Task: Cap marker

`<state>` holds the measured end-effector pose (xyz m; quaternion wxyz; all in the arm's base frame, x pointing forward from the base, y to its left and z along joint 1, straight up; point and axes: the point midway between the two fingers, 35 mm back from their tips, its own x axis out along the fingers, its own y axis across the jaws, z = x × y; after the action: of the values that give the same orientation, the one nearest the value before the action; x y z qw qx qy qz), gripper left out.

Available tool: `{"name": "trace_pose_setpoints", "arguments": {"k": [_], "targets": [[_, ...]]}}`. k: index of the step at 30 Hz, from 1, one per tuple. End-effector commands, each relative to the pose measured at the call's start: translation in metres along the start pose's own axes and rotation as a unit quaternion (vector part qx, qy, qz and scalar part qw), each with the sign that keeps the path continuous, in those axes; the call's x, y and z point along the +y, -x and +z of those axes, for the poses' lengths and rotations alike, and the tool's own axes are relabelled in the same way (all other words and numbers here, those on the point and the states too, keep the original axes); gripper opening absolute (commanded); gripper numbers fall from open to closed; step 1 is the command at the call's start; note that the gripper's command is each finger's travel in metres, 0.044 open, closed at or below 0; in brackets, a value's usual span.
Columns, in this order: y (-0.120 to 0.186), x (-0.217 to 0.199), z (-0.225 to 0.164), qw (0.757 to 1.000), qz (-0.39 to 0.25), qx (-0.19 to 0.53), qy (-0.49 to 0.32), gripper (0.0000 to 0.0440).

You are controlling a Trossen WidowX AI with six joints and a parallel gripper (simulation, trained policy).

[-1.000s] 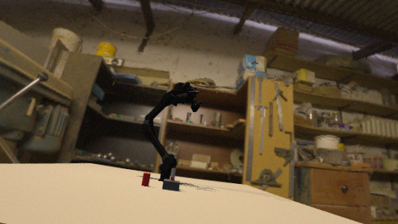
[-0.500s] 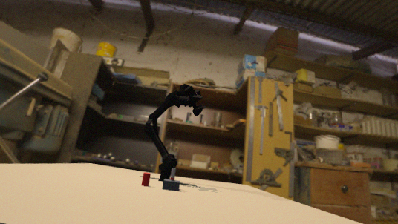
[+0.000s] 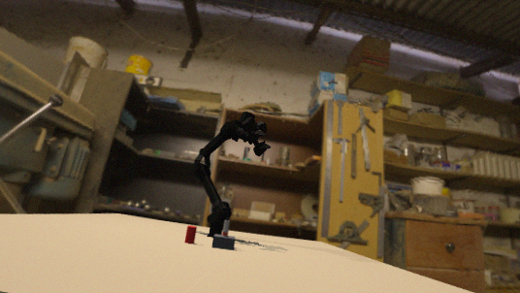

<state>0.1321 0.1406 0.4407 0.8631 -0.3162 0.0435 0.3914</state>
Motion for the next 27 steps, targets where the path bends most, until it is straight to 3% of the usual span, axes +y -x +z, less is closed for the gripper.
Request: {"name": "trace_pose_setpoints", "arguments": {"k": [1,27], "targets": [[-0.01,0.003,-0.009,1.0,0.006,0.026,-0.011,0.0325],[-0.049,0.005,-0.054,0.985,0.021,0.153,-0.072,0.0328]]}}
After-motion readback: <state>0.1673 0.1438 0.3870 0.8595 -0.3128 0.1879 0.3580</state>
